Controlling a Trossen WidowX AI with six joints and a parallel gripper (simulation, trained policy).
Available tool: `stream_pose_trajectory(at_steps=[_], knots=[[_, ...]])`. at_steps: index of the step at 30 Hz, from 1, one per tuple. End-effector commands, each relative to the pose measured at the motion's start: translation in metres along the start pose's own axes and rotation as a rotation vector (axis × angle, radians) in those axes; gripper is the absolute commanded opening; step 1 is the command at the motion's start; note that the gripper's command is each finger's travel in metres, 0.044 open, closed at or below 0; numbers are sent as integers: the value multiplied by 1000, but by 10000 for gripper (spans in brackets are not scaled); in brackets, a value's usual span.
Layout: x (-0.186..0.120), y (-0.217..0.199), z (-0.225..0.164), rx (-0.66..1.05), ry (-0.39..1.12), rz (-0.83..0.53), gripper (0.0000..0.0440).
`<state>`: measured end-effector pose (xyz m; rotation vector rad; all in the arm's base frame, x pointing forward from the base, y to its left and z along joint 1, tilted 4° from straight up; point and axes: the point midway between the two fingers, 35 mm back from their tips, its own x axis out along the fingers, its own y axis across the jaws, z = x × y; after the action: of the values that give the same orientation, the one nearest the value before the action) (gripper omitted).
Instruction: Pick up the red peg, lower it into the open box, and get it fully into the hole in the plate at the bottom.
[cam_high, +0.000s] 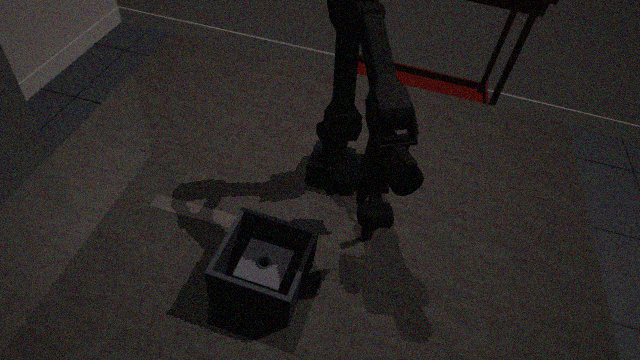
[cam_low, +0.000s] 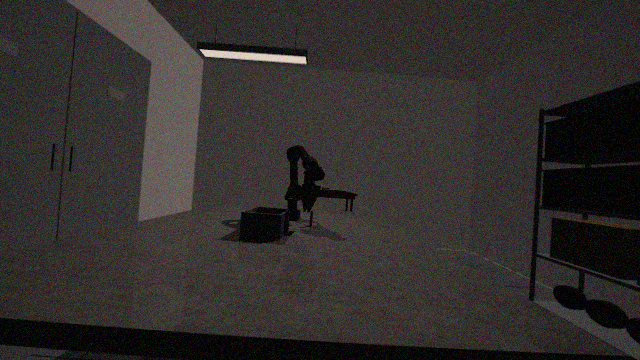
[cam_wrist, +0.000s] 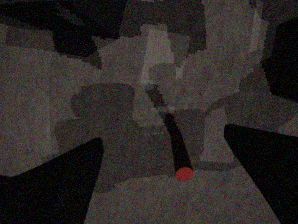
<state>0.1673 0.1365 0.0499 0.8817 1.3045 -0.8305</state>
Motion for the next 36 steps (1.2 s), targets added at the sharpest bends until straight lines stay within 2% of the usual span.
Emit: stream_pose_trajectory(at_steps=[1, 9, 11, 14, 25, 29, 36], knots=[[17, -5, -4, -16, 13, -5, 440], [48, -11, -13, -27, 43, 24, 439], [53, -12, -15, -25, 50, 25, 425], [58, -16, -17, -20, 61, 14, 367], [56, -17, -23, -50, 133, -23, 82], [55, -16, -23, -52, 160, -35, 0], [35, 0, -15, -113, 110, 28, 1]])
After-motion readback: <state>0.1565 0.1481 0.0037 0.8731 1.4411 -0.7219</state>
